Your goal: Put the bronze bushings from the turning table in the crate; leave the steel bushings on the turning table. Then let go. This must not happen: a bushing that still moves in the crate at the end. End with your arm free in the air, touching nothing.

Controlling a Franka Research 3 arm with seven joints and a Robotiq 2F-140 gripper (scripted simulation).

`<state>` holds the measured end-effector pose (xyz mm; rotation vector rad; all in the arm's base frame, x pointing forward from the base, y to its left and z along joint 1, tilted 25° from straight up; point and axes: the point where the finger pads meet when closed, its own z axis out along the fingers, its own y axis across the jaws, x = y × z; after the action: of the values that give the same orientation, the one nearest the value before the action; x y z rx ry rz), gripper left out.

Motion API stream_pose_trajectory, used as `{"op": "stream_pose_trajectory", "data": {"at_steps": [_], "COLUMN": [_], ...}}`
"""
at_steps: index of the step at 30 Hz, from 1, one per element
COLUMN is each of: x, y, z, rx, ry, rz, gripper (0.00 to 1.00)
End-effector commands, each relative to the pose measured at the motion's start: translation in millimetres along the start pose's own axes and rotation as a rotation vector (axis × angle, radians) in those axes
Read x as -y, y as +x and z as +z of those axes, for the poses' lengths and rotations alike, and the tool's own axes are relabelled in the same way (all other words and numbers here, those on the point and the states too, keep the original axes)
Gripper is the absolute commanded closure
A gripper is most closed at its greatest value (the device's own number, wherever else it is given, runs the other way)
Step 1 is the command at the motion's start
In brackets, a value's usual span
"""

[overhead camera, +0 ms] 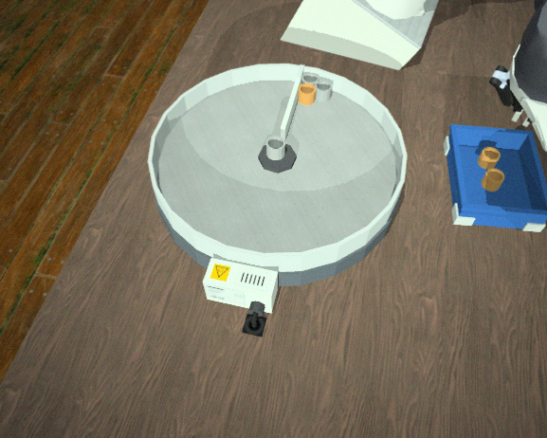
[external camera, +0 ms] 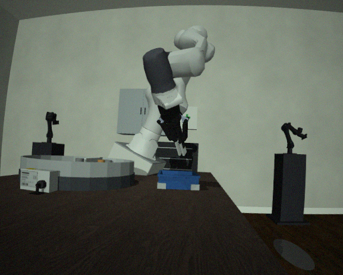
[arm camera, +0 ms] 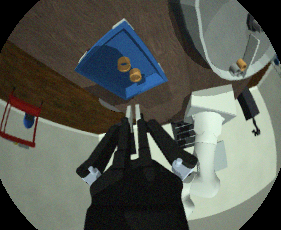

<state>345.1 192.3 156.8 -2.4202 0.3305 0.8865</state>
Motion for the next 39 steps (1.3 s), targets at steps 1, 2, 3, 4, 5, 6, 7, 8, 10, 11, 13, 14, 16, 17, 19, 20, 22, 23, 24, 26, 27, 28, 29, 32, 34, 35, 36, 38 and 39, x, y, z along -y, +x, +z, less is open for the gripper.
{"op": "stream_pose_trajectory", "data": {"at_steps": [1,2,3,4,5,6,7,8,10,11,13,14,16,17,19,20,22,23,24,26,27,28,29,32,34,35,36,38,39], "x": [-1,-1,-1,-1,-1,-1,-1,-1,-1,-1,-1,-2,-5,-9,-20,-28,-28,-38,-50,-76,-86,-96,-107,-131,-162,-173,-184,-196,-196], "y": [-1,-1,-1,-1,-1,-1,-1,-1,-1,-1,-1,-1,0,1,3,5,5,6,9,16,19,21,24,29,37,40,42,45,45], "z": [-1,-1,-1,-1,-1,-1,-1,-1,-1,-1,-1,-1,-1,-2,-4,-5,-5,-6,-8,-14,-16,-18,-20,-23,-29,-31,-33,-35,-35], "rx": [0.002,0.002,0.002,0.002,0.002,0.002,0.002,0.002,0.002,0.002,0.002,0.002,0.002,0.002,0.003,0.003,0.003,0.004,0.004,0.003,0.003,0.003,0.003,0.004,0.004,0.005,0.005,0.005,0.005], "ry": [0.0,0.0,0.0,0.0,0.0,0.0,0.0,0.0,0.0,0.0,0.0,0.001,0.003,0.006,0.015,0.021,0.021,0.029,0.038,0.056,0.062,0.07,0.078,0.096,0.118,0.126,0.135,0.144,0.144], "rz": [0.007,0.007,0.007,0.007,0.007,0.007,0.007,0.007,0.007,0.007,0.007,0.008,0.011,0.014,0.024,0.031,0.031,0.039,0.05,0.073,0.081,0.09,0.1,0.121,0.148,0.157,0.167,0.177,0.177], "gripper": [0.93,0.93,0.93,0.93,0.93,0.93,0.93,0.93,0.93,0.93,0.94,0.94,0.94,0.94,0.94,0.94,0.94,0.94,0.94,0.94,0.94,0.94,0.94,0.94,0.94,0.94,0.94,0.94,0.94]}}
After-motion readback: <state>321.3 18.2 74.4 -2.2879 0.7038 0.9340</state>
